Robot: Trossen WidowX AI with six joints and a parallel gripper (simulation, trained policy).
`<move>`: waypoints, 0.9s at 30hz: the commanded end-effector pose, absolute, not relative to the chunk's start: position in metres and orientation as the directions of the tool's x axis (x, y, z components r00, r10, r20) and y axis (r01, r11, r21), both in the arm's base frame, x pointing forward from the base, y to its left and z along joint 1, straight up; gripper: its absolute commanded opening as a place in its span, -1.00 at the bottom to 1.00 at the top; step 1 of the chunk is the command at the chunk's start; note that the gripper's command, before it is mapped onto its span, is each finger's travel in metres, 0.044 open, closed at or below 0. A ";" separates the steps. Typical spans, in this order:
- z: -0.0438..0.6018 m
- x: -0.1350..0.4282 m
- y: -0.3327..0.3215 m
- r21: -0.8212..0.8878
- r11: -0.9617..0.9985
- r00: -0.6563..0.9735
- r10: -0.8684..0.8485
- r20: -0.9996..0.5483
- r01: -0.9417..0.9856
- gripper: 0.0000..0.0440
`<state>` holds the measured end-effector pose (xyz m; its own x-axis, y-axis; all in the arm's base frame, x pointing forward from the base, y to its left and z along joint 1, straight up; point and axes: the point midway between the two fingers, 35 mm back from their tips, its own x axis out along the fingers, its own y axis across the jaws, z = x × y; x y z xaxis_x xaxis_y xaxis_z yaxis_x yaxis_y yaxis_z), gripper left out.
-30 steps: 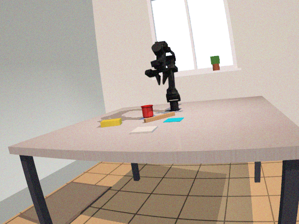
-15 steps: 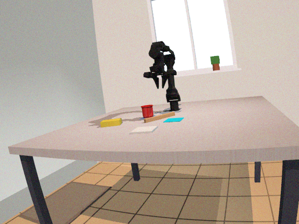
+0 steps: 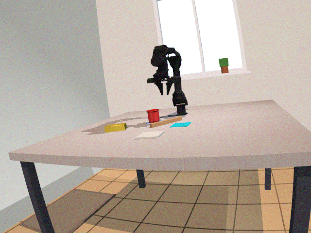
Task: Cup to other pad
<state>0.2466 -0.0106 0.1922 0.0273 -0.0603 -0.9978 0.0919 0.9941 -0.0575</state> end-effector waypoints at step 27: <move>0.136 0.243 -0.048 -0.081 0.994 -0.127 -0.071 -0.989 0.079 -0.17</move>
